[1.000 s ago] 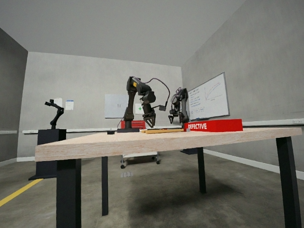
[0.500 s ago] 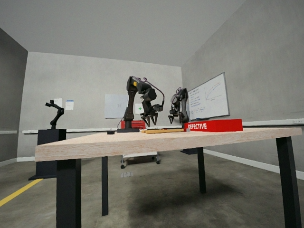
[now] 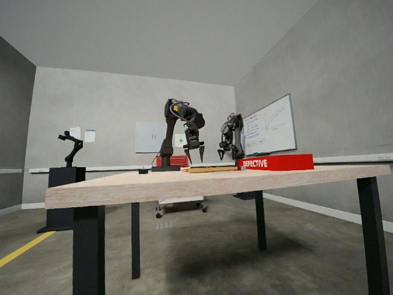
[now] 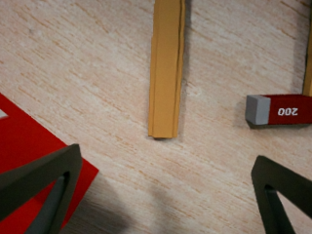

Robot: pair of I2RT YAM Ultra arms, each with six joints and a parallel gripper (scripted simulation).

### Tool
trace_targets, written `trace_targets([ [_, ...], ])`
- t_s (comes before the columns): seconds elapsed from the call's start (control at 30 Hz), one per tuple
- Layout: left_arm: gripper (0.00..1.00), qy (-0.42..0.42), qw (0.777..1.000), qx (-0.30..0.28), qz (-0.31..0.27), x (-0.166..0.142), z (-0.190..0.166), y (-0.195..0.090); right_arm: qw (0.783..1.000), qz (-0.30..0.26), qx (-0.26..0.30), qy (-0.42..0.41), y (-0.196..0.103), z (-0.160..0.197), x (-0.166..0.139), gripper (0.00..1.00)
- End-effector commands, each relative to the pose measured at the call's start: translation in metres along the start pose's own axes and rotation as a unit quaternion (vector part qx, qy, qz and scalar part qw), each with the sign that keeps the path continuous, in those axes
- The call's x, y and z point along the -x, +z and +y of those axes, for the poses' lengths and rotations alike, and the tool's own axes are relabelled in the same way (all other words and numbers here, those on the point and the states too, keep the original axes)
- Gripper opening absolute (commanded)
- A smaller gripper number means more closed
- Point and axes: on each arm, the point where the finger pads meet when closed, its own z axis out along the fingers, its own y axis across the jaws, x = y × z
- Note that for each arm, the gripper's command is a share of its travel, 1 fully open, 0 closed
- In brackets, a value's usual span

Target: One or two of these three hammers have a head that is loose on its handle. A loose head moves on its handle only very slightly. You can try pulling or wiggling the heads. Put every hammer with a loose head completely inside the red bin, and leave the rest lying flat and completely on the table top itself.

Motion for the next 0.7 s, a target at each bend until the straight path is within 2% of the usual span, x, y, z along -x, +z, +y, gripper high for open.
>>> trace_targets([
  [0.0, 1.00, -0.003, 1.000, 0.003, -0.006, 0.003, 0.004, -0.005, 0.997, -0.036, -0.005, 0.073, -0.012, 0.010, 0.016, 0.54],
  [0.1, 1.00, -0.003, 1.000, 0.003, -0.006, 0.003, 0.004, -0.005, 0.989, -0.042, -0.011, 0.141, -0.012, 0.009, 0.019, 0.54],
  [0.27, 1.00, -0.003, 1.000, 0.003, -0.006, 0.003, 0.004, -0.005, 0.965, -0.061, -0.014, 0.256, -0.014, 0.008, 0.027, 0.54],
  [0.5, 1.00, -0.003, 1.000, 0.003, -0.006, 0.003, 0.004, -0.005, 0.915, -0.083, -0.013, 0.394, -0.015, 0.007, 0.036, 0.54],
  [0.57, 1.00, -0.003, 1.000, 0.003, -0.006, 0.003, 0.004, -0.005, 0.915, -0.083, -0.013, 0.394, -0.015, 0.007, 0.036, 0.54],
  [0.67, 1.00, -0.003, 1.000, 0.003, -0.006, 0.003, 0.004, -0.005, 0.882, -0.095, -0.011, 0.461, -0.016, 0.006, 0.040, 0.54],
])
